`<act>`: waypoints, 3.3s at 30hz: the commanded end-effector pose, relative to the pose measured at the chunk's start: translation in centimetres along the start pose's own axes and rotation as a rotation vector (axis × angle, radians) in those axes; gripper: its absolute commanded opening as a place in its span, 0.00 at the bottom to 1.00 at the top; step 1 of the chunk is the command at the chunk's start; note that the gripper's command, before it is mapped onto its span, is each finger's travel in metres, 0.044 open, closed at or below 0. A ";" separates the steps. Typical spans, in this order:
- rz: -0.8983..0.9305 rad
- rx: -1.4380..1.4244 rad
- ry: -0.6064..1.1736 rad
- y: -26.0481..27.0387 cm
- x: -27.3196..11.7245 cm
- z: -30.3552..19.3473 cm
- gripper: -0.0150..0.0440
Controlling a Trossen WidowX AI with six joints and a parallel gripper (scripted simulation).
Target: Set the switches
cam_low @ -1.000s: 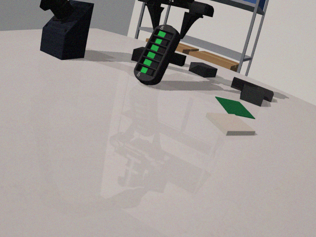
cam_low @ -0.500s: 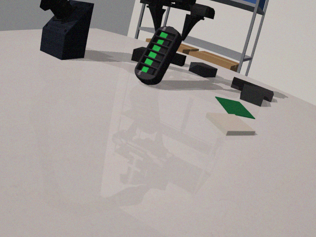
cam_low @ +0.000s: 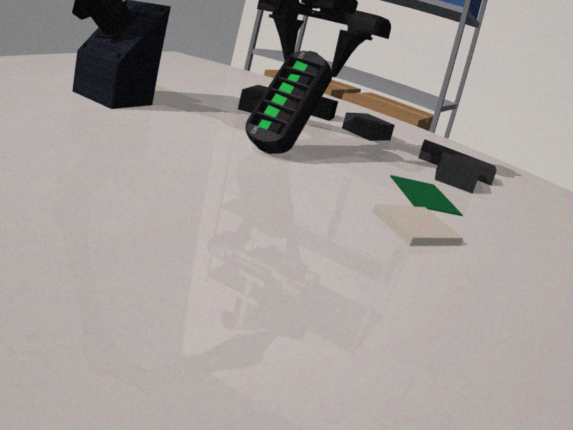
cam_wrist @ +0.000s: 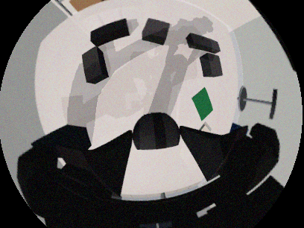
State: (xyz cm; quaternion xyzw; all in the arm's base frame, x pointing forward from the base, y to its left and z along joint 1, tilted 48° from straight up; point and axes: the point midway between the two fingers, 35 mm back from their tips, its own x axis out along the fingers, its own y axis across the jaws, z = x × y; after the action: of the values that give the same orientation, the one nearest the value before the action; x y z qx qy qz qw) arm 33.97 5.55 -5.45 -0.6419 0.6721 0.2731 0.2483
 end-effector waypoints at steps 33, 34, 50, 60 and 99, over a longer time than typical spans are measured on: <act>0.011 0.004 0.002 0.1 1.8 2.4 0.83; 0.010 0.004 0.002 0.1 1.8 2.4 0.83; 0.010 0.004 0.002 0.1 2.6 3.4 0.83; 0.010 0.004 0.002 0.1 3.1 3.9 0.83; 0.010 0.005 0.002 0.1 5.5 5.7 0.83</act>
State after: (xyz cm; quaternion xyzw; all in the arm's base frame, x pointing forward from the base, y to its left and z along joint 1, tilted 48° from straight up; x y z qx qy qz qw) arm 33.53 5.74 -13.19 -0.6375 0.6749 0.2736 0.2514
